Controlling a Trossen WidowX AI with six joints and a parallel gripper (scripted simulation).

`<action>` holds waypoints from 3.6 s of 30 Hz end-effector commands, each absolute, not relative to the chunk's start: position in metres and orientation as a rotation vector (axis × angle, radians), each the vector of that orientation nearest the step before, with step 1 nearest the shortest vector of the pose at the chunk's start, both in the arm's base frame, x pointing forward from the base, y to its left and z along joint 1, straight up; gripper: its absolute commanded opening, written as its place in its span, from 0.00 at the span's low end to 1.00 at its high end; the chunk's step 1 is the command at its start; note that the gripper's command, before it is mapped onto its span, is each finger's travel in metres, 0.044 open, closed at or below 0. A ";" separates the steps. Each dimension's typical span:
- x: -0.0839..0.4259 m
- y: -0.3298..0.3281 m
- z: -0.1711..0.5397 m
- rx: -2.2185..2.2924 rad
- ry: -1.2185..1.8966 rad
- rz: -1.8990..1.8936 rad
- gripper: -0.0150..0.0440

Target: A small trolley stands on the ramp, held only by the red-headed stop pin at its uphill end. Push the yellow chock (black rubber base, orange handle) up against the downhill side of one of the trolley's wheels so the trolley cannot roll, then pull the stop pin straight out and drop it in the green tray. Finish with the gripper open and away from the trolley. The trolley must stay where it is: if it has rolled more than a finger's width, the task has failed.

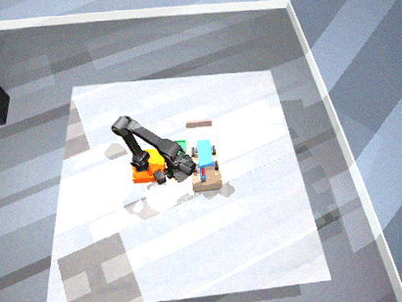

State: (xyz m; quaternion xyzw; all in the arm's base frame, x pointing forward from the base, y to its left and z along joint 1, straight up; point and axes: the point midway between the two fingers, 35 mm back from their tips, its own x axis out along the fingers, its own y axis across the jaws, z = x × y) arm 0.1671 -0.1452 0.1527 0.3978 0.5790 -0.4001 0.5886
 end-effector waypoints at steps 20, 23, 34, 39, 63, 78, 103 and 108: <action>0.168 -0.145 0.154 0.334 1.523 -0.348 0.25; 0.168 -0.145 0.154 0.253 1.535 -0.268 0.25; 0.168 -0.145 0.154 -0.038 1.551 0.017 0.25; 0.168 -0.145 0.154 -0.171 1.547 0.149 0.25; 0.168 -0.146 0.154 -0.806 1.409 0.781 0.25; 0.168 -0.146 0.154 -1.159 1.238 1.133 0.25; 0.195 -0.082 0.152 -1.156 1.231 1.134 0.25; 0.202 -0.065 0.152 -1.155 1.229 1.134 0.25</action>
